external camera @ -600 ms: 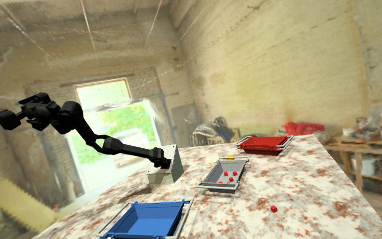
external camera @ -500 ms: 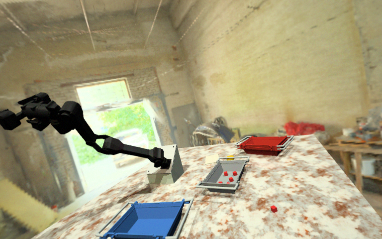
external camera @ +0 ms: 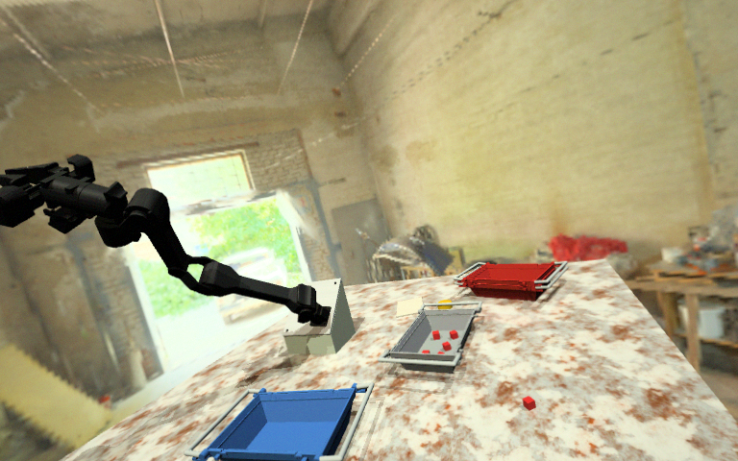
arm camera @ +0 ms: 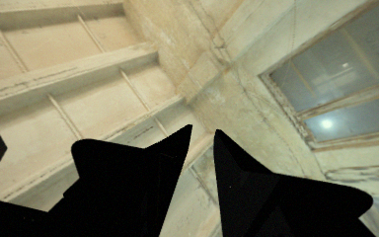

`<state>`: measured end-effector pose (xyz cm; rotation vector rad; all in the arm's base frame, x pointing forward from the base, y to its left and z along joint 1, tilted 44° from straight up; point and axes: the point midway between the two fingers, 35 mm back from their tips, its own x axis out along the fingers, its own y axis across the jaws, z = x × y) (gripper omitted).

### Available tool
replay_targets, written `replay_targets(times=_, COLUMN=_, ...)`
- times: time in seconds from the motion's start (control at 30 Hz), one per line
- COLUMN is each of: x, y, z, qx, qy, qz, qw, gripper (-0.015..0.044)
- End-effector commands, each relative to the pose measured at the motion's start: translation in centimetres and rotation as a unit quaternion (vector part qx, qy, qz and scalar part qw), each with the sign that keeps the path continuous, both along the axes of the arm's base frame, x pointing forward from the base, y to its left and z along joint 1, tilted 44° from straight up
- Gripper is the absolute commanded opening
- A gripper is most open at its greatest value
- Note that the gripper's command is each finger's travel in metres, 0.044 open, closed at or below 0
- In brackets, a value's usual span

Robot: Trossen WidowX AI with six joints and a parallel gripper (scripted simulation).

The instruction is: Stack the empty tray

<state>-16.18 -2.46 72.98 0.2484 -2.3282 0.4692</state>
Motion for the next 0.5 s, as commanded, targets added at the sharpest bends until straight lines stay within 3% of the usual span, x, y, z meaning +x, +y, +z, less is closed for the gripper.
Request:
replay_targets(times=0.0, x=6.3, y=2.1, z=1.9, qx=-0.015, qy=0.083, qz=-0.013, qw=0.996, gripper=0.0088)
replay_targets(times=0.47, x=23.3, y=4.9, z=3.6, qx=-0.027, qy=0.316, qz=-0.023, qw=0.948, gripper=0.0088)
